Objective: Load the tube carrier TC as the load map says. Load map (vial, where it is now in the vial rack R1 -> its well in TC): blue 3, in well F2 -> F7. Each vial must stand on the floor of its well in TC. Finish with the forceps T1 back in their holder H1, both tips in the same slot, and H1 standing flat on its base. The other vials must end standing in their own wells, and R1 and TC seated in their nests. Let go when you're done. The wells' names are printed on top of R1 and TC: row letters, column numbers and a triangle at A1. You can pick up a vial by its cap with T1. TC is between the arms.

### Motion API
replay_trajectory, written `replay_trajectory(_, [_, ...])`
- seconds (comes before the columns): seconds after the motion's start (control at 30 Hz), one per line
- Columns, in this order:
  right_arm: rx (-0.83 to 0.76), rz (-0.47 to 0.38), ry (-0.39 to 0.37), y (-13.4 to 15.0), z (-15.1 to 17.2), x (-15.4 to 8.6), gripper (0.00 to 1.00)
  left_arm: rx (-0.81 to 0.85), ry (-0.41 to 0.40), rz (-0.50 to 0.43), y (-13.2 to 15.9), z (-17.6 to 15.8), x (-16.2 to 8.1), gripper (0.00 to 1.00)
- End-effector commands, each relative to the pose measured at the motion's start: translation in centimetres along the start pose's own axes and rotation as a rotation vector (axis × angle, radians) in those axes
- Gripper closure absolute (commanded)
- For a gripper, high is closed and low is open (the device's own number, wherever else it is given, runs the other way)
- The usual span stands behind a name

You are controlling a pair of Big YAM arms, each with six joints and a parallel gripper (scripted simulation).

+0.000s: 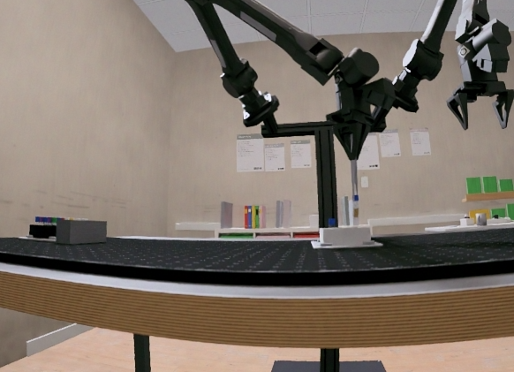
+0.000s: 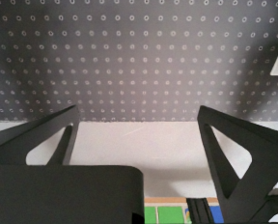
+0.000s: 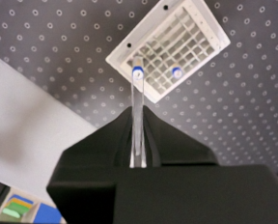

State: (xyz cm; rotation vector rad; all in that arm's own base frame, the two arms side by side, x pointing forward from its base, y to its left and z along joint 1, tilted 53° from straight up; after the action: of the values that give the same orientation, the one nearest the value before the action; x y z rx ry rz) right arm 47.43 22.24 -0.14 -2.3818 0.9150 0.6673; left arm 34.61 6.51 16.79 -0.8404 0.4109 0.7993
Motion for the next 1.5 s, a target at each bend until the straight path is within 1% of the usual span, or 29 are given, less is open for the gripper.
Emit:
replay_trajectory(0.0, [0.011, 0.008, 0.005, -0.3, -0.4, 1.3, 0.91, 0.001, -0.006, -0.012, -0.2, 0.2, -0.1, 0.0])
replay_trajectory(0.13, [-0.003, 0.02, 0.001, 0.2, -0.3, 1.4, 0.91, 0.001, -0.006, -0.012, -0.2, 0.2, -0.1, 0.0])
replay_trajectory(0.47, [0.011, 0.008, 0.005, -0.3, -0.5, 1.6, 0.91, 0.001, -0.006, -0.012, -0.2, 0.2, -0.1, 0.0])
replay_trajectory(0.57, [-0.001, 0.018, 0.002, 0.2, -0.3, 1.7, 0.91, 0.001, -0.006, -0.012, -0.2, 0.2, -0.1, 0.0])
replay_trajectory(0.73, [0.013, 0.006, 0.004, -0.4, -0.5, 1.9, 0.91, 0.001, -0.006, -0.012, -0.2, 0.2, -0.1, 0.0])
replay_trajectory(0.8, [0.0, 0.017, 0.002, 0.2, -0.3, 1.9, 0.91, 0.001, -0.006, -0.012, -0.2, 0.2, -0.1, 0.0])
replay_trajectory(1.13, [0.012, 0.008, 0.005, -0.3, -0.5, 2.1, 0.91, 0.001, -0.006, -0.012, -0.2, 0.2, -0.1, 0.0])
replay_trajectory(1.23, [-0.003, 0.021, 0.001, 0.3, -0.3, 2.2, 0.91, 0.001, -0.006, -0.012, -0.2, 0.2, -0.1, 0.0])
replay_trajectory(1.47, [0.01, 0.009, 0.003, -0.1, -0.4, 2.4, 0.91, 0.001, -0.006, -0.012, -0.2, 0.2, -0.1, 0.0])
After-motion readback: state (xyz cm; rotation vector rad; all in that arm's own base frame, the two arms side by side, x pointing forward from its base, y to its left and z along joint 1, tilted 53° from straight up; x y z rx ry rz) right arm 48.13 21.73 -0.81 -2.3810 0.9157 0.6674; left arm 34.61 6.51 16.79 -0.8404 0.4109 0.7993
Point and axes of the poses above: on each arm, the point where the finger pads meet when closed, its own x axis out along the fingers, its own z axis across the jaws, y = z × x, the point moved 7 cm from there along -x, back along the fingers, and after that the axes turned 14 degrees about x, right-handed, at the moved point
